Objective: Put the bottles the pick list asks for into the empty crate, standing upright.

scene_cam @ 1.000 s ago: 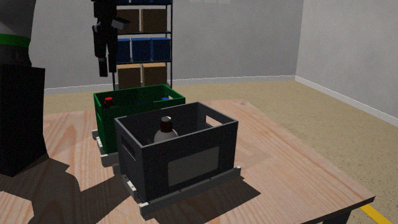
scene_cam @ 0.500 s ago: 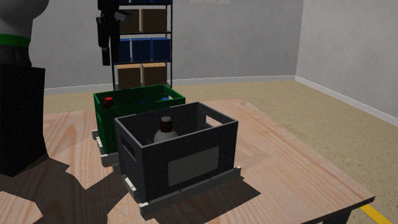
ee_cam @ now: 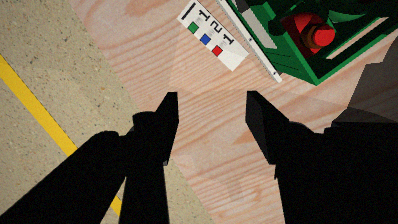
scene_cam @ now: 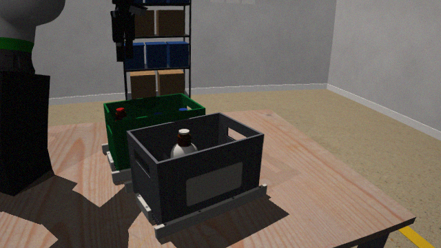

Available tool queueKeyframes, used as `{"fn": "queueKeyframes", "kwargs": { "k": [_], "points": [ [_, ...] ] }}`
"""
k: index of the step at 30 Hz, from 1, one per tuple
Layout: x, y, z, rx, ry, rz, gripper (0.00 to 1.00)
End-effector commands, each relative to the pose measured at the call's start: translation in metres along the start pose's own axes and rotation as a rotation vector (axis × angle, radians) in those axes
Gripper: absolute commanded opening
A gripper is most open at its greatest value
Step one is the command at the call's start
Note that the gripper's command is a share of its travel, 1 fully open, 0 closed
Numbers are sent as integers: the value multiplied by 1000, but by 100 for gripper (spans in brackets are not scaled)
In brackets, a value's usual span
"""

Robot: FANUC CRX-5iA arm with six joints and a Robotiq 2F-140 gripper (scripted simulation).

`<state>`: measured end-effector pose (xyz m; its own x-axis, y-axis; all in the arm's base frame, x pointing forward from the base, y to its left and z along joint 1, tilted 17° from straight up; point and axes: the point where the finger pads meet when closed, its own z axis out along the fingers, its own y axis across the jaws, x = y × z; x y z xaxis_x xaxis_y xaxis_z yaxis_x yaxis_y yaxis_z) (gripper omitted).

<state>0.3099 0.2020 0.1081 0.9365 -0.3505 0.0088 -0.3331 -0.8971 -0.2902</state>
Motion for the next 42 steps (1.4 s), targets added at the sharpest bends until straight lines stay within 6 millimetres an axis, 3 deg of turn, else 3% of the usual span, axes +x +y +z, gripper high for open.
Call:
{"fn": "queueKeyframes", "kwargs": {
  "k": [1, 33, 42],
  "points": [
    [-2, -6, -3, -1, 3, 0, 44],
    [-49, -138, -57, 0, 3, 0, 44],
    [-52, -147, -61, 0, 3, 0, 44]
  ]
}}
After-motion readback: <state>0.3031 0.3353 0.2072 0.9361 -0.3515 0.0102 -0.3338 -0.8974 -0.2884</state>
